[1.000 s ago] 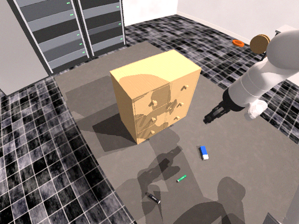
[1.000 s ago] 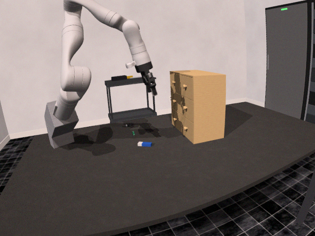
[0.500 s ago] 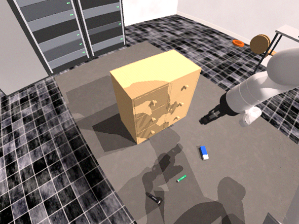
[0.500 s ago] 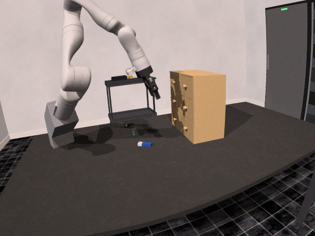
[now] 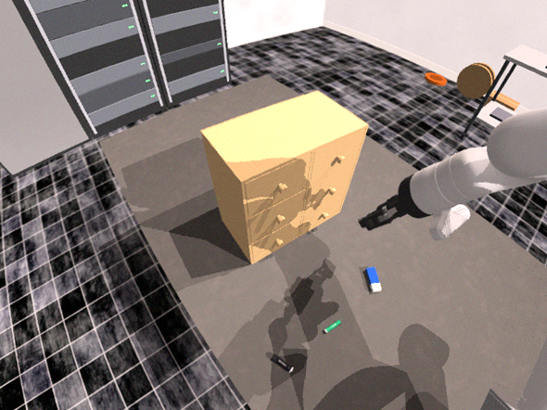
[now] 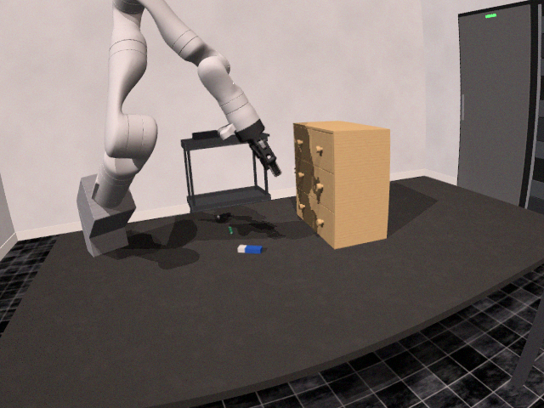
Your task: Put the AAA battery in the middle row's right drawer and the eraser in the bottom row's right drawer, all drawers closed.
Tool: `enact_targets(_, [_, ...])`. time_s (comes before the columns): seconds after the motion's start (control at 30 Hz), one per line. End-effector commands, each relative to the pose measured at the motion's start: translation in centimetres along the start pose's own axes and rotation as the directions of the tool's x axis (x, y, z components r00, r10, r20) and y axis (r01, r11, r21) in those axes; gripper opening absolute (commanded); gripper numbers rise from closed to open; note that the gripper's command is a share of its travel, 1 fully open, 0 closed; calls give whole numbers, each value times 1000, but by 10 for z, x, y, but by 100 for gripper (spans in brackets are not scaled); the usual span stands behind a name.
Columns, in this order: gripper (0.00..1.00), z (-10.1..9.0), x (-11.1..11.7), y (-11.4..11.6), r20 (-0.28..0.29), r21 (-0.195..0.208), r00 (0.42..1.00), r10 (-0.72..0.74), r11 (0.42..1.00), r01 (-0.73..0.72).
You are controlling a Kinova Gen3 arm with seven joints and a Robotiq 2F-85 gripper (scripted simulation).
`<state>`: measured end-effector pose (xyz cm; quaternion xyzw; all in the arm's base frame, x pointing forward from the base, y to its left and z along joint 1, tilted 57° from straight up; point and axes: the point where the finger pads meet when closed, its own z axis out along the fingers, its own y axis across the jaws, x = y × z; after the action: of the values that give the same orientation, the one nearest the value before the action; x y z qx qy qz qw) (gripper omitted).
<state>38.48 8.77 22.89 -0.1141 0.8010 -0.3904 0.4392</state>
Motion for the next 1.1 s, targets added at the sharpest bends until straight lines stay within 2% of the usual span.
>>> enact_targets(0.0, [100, 4, 2, -3, 9, -3, 1000, 4, 1000, -4])
enact_targets(1.07, [100, 22, 0, -6, 86, 7, 996, 1, 1000, -1])
